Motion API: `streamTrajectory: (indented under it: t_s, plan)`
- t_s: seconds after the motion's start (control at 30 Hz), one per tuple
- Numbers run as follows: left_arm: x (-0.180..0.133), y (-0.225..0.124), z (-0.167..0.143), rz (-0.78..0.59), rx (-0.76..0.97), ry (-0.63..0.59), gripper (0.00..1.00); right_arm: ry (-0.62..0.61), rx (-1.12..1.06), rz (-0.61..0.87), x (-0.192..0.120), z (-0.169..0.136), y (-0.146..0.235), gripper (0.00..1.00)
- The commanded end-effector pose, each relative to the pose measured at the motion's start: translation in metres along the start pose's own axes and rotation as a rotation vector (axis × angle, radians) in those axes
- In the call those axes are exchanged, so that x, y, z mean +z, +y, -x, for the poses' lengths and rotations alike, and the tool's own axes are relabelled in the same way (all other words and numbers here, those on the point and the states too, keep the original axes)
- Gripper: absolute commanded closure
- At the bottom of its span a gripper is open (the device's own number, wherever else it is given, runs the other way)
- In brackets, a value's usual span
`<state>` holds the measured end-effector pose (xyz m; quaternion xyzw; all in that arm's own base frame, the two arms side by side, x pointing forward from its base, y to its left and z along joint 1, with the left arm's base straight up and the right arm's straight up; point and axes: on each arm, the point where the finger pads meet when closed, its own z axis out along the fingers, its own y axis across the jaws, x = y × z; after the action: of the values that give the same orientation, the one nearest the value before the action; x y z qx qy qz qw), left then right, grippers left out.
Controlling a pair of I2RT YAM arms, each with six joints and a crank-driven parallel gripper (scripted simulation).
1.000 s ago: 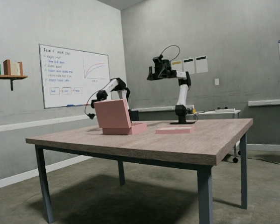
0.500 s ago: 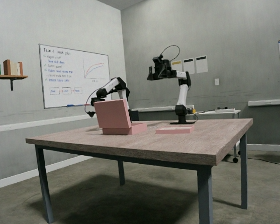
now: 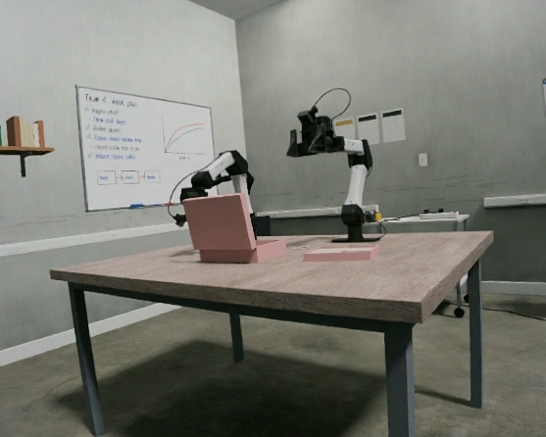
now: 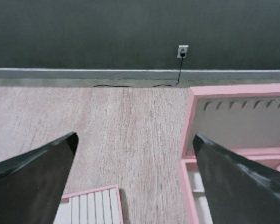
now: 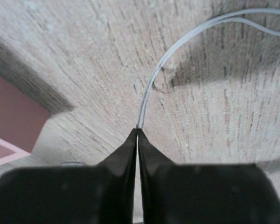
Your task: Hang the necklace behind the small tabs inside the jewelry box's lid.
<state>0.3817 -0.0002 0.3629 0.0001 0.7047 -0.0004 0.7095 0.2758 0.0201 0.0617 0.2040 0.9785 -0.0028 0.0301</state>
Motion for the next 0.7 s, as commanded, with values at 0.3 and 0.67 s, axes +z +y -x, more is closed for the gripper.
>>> streamTrajectory:
  t_s: [0.3, 0.67]
  plan:
    - [-0.0006, 0.0016, 0.0073, 0.008, -0.002, -0.018, 0.00, -0.129, -0.163, 0.021, -0.0123, 0.0084, -0.0006, 1.00]
    - [-0.0006, 0.0016, 0.0073, 0.008, -0.002, -0.018, 0.00, -0.201, -0.313, 0.017, -0.0173, 0.0077, -0.0021, 1.00]
